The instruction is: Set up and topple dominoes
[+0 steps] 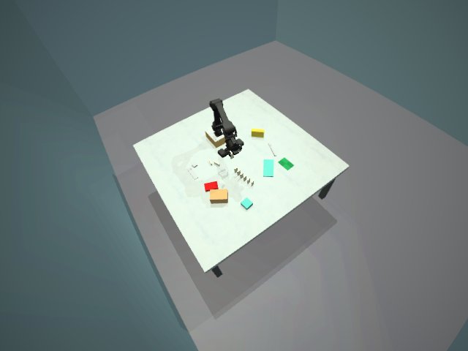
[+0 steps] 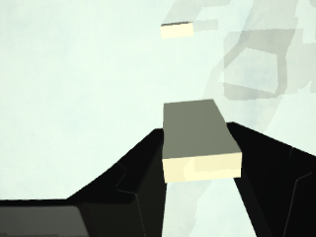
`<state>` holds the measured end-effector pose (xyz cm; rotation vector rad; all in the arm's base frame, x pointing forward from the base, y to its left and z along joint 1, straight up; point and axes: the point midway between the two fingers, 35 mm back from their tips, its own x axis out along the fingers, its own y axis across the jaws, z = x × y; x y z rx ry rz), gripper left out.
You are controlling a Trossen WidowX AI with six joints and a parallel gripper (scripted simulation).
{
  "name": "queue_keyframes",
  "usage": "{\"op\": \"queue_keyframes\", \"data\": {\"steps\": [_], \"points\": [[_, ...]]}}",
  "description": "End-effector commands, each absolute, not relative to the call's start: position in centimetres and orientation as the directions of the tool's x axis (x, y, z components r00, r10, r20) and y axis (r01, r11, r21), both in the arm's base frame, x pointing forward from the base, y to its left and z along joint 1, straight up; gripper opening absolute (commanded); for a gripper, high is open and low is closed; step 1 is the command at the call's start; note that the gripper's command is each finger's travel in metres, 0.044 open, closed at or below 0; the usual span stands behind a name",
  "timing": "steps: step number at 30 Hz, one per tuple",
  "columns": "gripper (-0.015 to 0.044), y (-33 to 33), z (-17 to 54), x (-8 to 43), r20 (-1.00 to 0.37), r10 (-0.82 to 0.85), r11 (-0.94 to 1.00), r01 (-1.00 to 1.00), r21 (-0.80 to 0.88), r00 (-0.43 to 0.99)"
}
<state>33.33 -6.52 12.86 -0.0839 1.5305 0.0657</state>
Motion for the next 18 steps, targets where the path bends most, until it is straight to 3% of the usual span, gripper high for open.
{"op": "queue_keyframes", "data": {"steps": [1, 18], "points": [[0.0107, -6.6, 12.0, 33.6, -0.999, -0.011, 0.994, -0.108, -0.015, 0.038], [0.0107, -6.8, 1.8, 34.2, -0.999, -0.011, 0.994, -0.108, -0.015, 0.038]]}}
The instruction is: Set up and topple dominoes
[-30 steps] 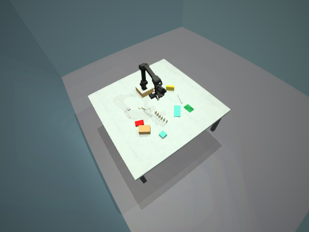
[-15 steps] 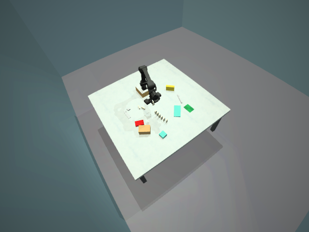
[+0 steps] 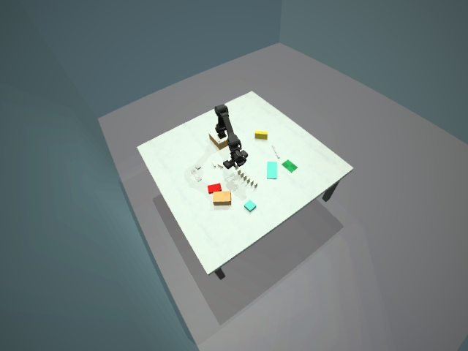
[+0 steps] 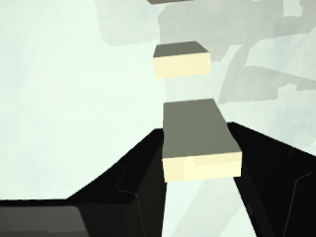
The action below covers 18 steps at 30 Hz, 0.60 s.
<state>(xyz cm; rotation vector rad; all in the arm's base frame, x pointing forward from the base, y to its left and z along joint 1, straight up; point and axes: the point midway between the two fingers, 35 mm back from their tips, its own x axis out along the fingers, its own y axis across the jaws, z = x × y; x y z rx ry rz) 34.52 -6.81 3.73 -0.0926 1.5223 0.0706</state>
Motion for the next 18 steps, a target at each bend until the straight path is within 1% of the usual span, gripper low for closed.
{"op": "queue_keyframes", "data": {"steps": [1, 4, 16, 18], "points": [[0.0107, -6.8, 1.3, 34.1, -0.999, -0.011, 0.994, -0.108, -0.015, 0.038], [0.0107, -6.7, 0.0, 33.9, -0.999, -0.011, 0.994, -0.108, -0.015, 0.037], [0.0107, -6.7, -0.1, 33.8, -0.999, -0.011, 0.994, -0.108, -0.015, 0.037], [0.016, -6.7, -0.1, 33.8, -0.999, -0.011, 0.994, -0.108, -0.015, 0.037]]}}
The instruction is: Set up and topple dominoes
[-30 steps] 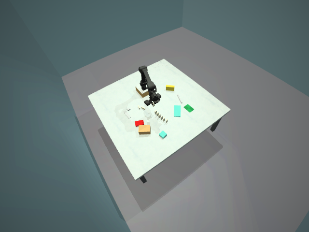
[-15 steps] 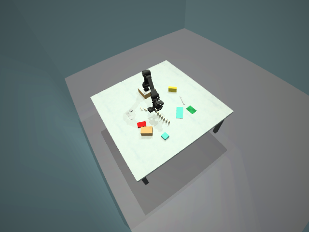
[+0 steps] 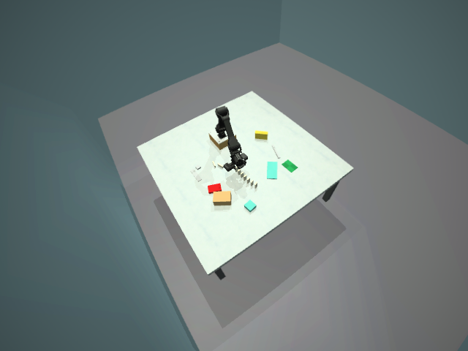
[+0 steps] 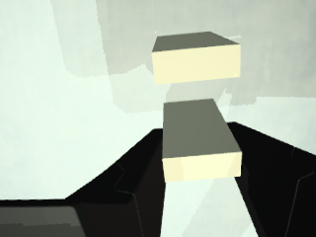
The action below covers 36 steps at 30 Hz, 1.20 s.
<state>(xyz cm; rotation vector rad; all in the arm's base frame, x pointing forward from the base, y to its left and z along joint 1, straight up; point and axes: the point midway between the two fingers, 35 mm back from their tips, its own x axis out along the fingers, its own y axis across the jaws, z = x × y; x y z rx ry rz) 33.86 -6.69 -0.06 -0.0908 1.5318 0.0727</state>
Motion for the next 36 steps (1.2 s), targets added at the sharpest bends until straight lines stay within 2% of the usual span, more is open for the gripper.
{"op": "queue_keyframes", "data": {"steps": [1, 11, 15, 22, 32, 36], "points": [[0.0186, -6.7, -0.1, 33.8, -0.999, -0.011, 0.994, -0.108, -0.015, 0.037], [0.044, -6.7, -0.1, 33.8, -0.999, -0.011, 0.994, -0.108, -0.015, 0.037], [0.044, -6.8, 1.0, 34.0, -0.999, -0.011, 0.994, -0.107, -0.015, 0.038], [0.044, -6.6, 12.5, 33.5, -0.999, -0.009, 0.994, -0.104, -0.013, 0.038], [0.044, -6.7, 12.8, 33.3, -0.999, -0.01, 0.994, -0.108, -0.014, 0.038], [0.044, -10.0, 10.2, 30.8, -0.999, -0.013, 0.982, -0.19, -0.02, 0.036]]}}
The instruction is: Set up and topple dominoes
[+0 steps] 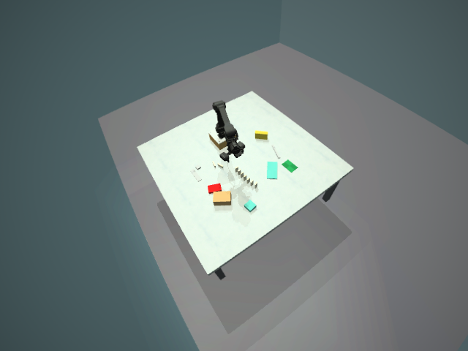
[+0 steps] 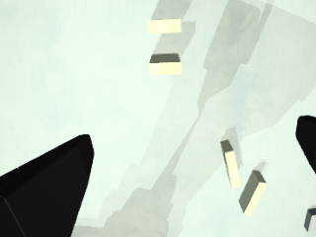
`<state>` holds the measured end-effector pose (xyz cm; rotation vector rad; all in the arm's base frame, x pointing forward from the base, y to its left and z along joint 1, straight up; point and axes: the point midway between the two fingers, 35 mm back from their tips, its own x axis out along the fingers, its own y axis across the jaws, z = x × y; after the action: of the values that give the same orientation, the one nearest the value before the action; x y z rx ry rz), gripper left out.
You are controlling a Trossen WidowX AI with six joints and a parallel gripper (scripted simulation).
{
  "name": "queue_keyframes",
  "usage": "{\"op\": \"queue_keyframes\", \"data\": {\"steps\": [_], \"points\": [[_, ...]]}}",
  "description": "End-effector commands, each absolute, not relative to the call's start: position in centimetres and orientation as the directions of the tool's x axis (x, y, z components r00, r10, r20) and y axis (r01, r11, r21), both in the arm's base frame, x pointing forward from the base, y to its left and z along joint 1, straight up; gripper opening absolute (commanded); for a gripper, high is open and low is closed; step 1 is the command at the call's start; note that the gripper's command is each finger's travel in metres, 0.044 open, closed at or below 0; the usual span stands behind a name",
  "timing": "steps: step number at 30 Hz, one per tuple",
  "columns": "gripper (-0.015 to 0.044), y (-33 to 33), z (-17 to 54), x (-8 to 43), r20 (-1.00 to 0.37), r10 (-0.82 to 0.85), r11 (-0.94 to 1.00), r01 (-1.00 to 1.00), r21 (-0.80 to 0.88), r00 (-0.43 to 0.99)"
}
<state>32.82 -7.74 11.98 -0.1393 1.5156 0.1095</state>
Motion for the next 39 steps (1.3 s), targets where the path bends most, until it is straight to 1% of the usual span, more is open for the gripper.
{"op": "queue_keyframes", "data": {"steps": [1, 6, 8, 13, 20, 39], "points": [[0.044, -10.9, 9.4, 29.9, -0.999, -0.014, 0.977, -0.214, -0.021, 0.035], [0.044, -14.3, 5.6, 25.0, -0.999, -0.018, 0.944, -0.33, -0.027, 0.03], [0.044, -14.6, 5.1, 24.2, -0.999, -0.019, 0.938, -0.345, -0.028, 0.029], [0.044, -14.6, 4.9, 24.3, -0.999, -0.019, 0.938, -0.345, -0.028, 0.029], [0.044, -14.6, -1.3, 24.4, -0.999, -0.019, 0.938, -0.345, -0.027, 0.029], [0.044, -14.4, -3.0, 24.5, -0.999, -0.018, 0.938, -0.345, -0.027, 0.029]]}}
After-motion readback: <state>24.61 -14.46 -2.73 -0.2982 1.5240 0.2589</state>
